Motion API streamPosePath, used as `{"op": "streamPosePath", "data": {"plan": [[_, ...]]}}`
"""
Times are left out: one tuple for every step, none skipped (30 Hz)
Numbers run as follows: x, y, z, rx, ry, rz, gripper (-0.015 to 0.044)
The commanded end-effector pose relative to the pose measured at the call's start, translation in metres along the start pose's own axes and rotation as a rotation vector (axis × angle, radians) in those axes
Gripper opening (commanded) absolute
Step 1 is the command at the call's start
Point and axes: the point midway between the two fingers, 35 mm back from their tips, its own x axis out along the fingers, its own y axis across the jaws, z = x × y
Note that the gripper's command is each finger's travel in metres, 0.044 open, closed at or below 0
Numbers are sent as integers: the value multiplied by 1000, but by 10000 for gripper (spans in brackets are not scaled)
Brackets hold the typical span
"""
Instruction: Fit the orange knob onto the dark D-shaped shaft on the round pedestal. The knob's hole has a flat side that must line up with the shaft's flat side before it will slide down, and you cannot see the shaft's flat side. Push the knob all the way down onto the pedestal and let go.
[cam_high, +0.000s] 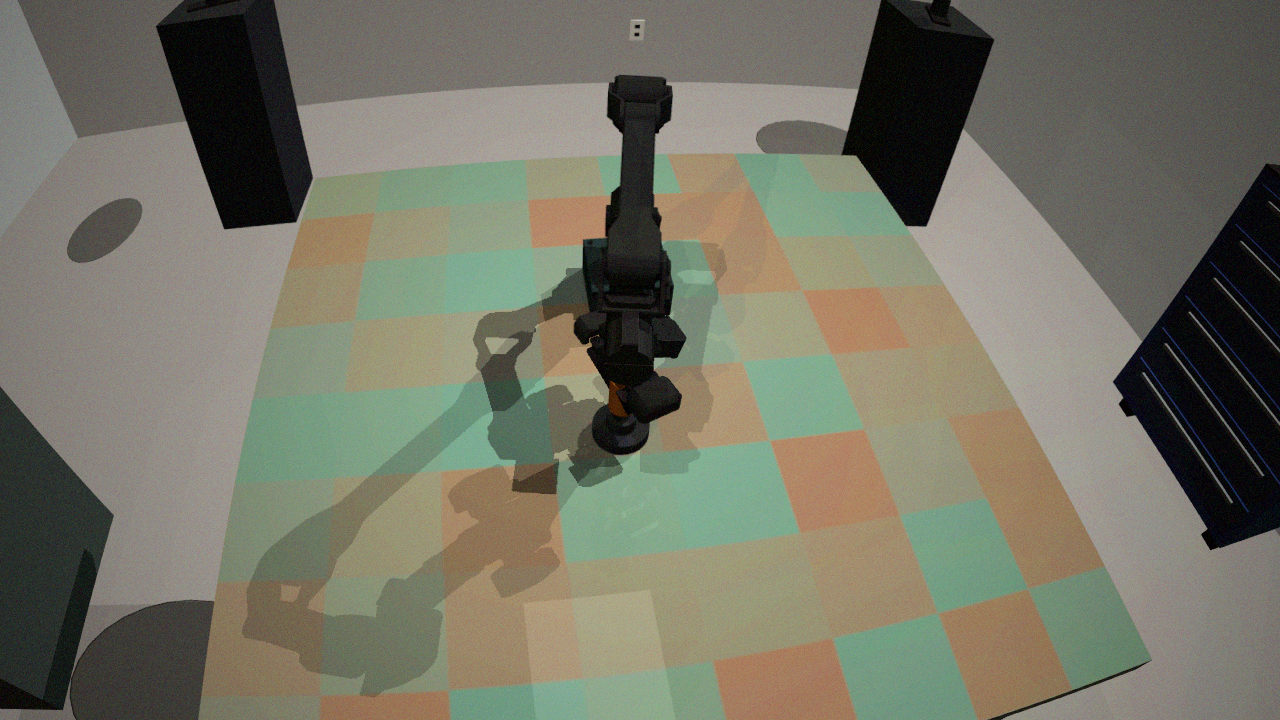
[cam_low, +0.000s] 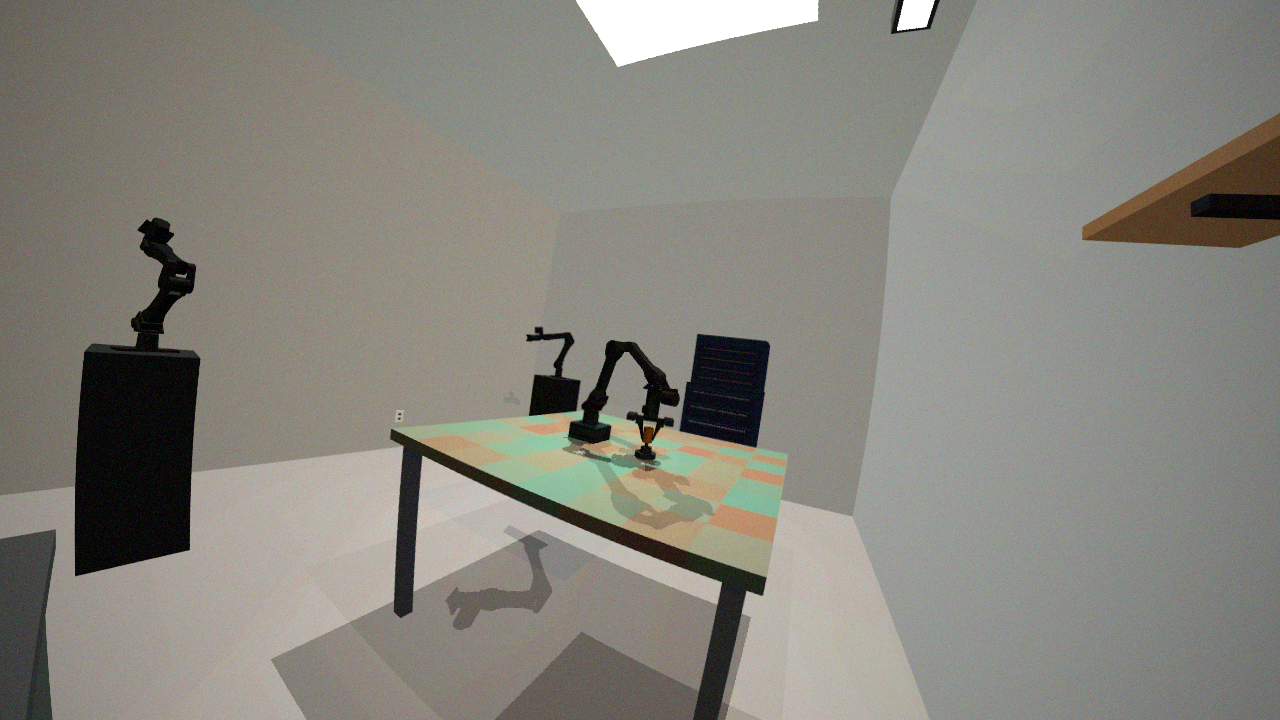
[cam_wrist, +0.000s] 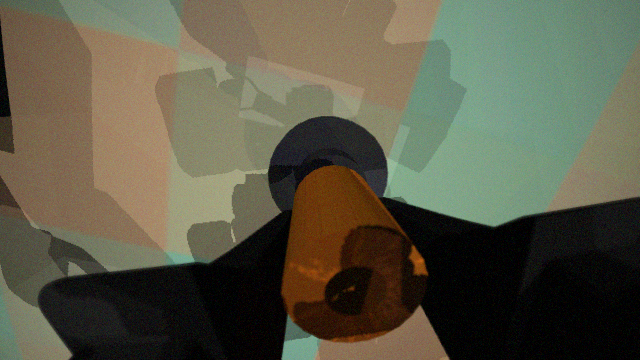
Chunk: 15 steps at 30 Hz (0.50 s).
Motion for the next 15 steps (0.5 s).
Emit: {"op": "streamPosePath", "data": {"plan": [[-2, -3, -2, -9, 2, -6, 0], [-3, -4, -2, -9, 2, -6, 0], [-1, -4, -2, -9, 2, -6, 0], [0, -4, -1, -9, 2, -6, 0], [1, -3, -1, -9, 2, -6, 0], [1, -3, -1, -9, 2, -6, 0], [2, -3, -1, -9, 2, -6, 0], [1, -3, -1, -9, 2, -6, 0], [1, -2, -1, -9, 2, -6, 0], [1, -2, -1, -9, 2, -6, 0], [1, -2, 0, -9, 2, -6, 0], [2, -2, 0, -9, 2, -6, 0], [2, -1, 0, -9, 2, -6, 0], [2, -1, 0, -9, 2, -6, 0], [2, -1, 0, -9, 2, -6, 0]]}}
